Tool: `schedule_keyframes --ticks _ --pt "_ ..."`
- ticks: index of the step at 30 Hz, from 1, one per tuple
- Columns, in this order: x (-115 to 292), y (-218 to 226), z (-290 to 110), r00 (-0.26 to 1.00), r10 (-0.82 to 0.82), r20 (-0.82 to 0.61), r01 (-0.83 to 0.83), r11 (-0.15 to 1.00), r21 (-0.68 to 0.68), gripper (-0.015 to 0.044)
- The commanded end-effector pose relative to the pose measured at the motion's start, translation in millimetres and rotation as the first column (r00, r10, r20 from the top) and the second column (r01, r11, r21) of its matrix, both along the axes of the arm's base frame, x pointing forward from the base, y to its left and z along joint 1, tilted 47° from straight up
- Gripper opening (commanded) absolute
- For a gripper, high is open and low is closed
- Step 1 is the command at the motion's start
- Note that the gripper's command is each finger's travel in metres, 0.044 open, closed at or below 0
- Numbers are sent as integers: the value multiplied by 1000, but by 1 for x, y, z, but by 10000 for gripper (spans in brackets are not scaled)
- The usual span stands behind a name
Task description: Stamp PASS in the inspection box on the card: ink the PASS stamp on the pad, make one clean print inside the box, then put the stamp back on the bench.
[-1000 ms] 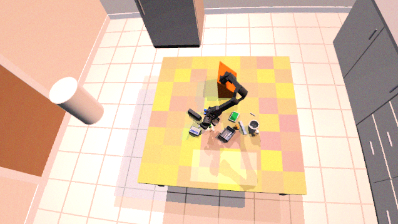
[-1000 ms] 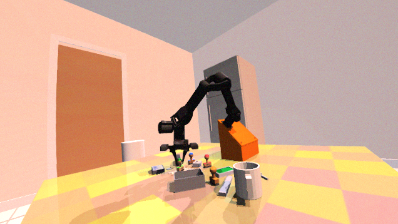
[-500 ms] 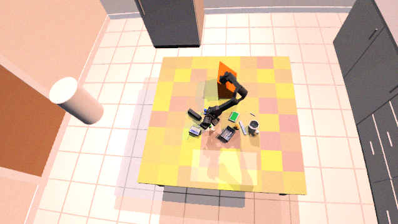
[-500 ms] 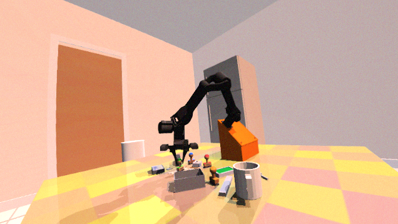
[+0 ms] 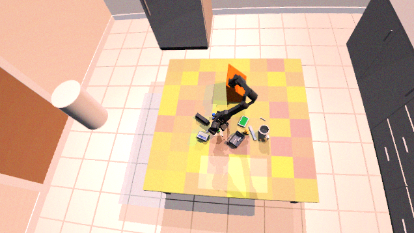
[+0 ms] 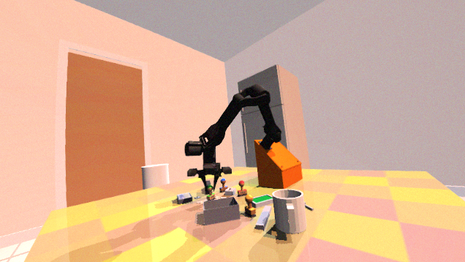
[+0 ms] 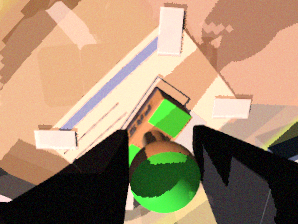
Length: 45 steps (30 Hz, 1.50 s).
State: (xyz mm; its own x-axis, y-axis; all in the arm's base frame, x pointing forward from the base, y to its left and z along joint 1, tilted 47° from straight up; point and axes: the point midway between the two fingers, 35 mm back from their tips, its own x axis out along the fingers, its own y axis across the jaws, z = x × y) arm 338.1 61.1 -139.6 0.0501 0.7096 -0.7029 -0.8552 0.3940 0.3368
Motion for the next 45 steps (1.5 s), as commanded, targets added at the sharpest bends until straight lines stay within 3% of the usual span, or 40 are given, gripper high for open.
schedule_keyframes --ticks 1,45 --pt "0 -2 2 1000 2 2 -2 1000 1 0" --pt "2 -46 43 1000 2 3 -2 1000 -3 0"
